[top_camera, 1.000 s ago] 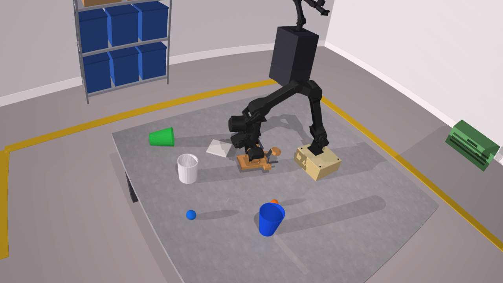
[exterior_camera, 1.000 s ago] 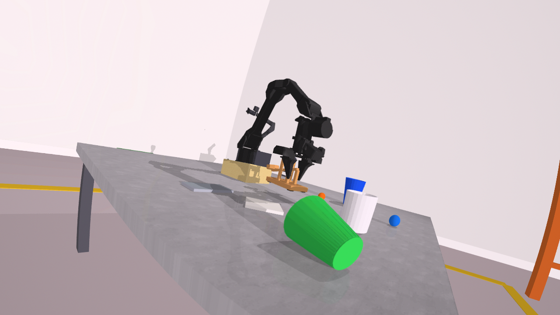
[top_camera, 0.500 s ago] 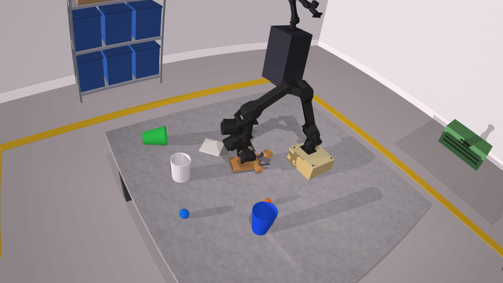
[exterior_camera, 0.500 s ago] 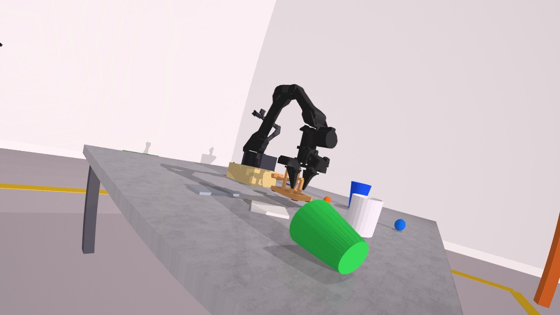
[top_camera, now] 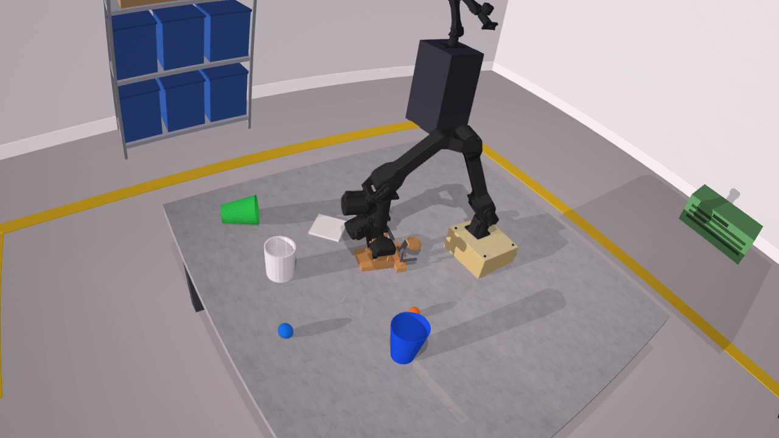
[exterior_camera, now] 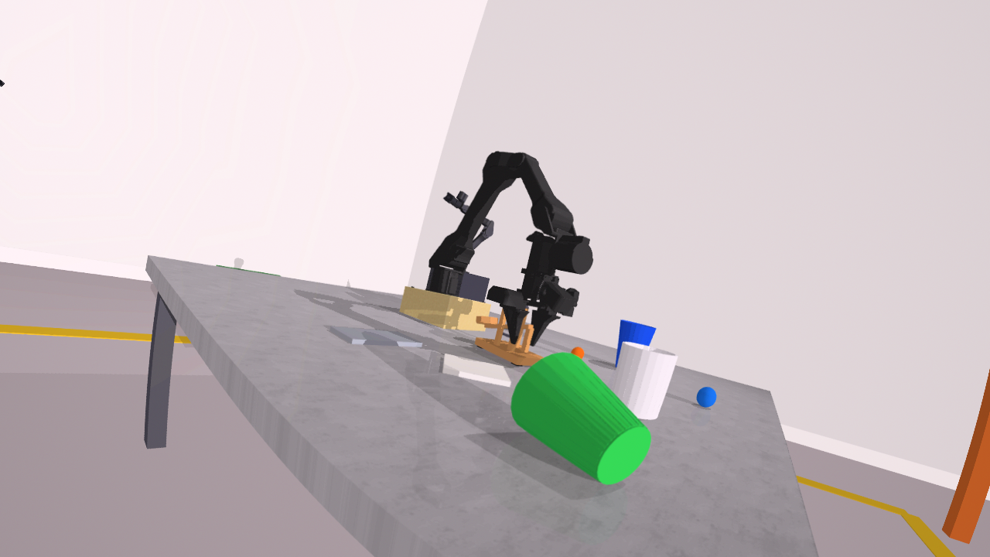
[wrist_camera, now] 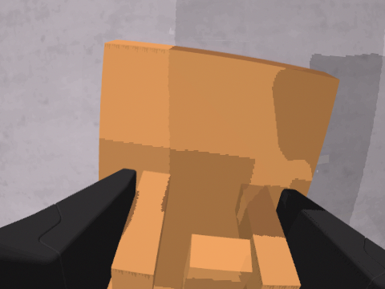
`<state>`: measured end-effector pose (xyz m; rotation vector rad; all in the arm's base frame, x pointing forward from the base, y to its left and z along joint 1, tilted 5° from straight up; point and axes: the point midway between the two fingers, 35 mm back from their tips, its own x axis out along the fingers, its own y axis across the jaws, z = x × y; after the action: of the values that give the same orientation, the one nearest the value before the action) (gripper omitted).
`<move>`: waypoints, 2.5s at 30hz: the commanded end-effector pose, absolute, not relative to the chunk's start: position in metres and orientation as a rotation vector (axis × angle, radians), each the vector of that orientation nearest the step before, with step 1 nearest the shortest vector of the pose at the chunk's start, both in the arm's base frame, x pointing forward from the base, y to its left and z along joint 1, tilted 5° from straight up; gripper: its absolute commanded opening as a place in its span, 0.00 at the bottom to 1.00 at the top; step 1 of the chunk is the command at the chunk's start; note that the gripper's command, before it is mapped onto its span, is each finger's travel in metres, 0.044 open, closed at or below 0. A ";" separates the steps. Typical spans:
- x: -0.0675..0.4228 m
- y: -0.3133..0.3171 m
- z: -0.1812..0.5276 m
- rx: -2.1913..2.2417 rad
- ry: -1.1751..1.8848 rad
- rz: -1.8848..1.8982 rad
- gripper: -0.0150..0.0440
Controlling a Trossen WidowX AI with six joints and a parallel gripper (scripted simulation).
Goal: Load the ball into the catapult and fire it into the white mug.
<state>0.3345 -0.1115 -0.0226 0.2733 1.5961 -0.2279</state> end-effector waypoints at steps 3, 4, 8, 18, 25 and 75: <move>0.335 -0.112 -0.022 0.273 1.595 -0.228 0.25; 0.335 -0.112 -0.022 0.273 1.595 -0.228 0.25; 0.335 -0.112 -0.022 0.273 1.595 -0.228 0.43; 0.335 -0.112 -0.022 0.273 1.595 -0.228 0.88; 0.340 -0.115 0.067 0.273 1.595 -0.228 1.00; 0.333 -0.111 -0.019 0.274 1.598 -0.230 1.00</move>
<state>0.3365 -0.1122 -0.0089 0.2699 1.5827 -0.2284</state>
